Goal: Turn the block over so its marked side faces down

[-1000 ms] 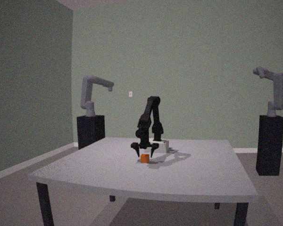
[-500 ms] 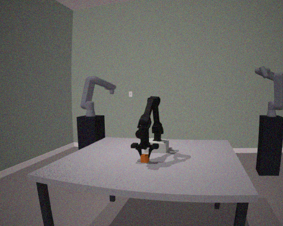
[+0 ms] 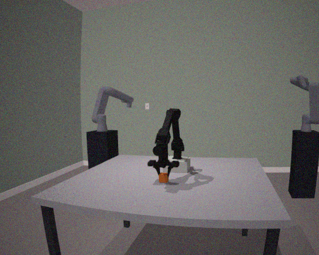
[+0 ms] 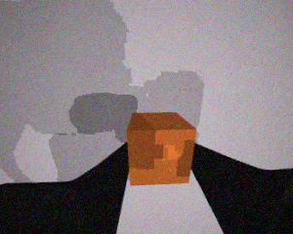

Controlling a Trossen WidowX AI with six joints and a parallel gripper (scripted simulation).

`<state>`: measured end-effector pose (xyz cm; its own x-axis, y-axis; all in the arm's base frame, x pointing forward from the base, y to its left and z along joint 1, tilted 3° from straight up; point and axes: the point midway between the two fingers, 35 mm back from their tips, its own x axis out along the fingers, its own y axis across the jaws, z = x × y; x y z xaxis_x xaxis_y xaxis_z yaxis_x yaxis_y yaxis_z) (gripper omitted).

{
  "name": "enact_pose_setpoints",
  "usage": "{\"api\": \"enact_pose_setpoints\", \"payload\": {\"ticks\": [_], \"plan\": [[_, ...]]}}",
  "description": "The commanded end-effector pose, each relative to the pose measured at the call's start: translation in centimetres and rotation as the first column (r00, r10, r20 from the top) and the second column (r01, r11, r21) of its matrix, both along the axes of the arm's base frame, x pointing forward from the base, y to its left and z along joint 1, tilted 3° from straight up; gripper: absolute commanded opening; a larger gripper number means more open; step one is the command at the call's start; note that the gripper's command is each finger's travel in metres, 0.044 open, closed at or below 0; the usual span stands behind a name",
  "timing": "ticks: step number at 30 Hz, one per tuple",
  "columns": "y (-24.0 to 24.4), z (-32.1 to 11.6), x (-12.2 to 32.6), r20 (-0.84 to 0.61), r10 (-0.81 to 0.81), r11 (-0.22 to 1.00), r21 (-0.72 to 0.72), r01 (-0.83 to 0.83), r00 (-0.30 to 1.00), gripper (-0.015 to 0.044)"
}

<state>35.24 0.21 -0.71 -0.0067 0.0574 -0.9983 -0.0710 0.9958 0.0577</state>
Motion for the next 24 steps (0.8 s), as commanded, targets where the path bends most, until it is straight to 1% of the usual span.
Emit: {"api": "enact_pose_setpoints", "payload": {"ticks": [1, 7, 24], "plan": [[-0.17, 2.21, 0.4, 0.023, -0.004, 1.0, -0.003, 0.004, 1.0, 0.0], [-0.17, 2.15, 0.42, 0.033, -0.005, 1.0, -0.002, 0.005, 0.999, 0.0], [-0.2, 1.27, 0.62, 0.292, -0.025, 1.0, 0.02, 0.02, 0.956, 0.0]]}}
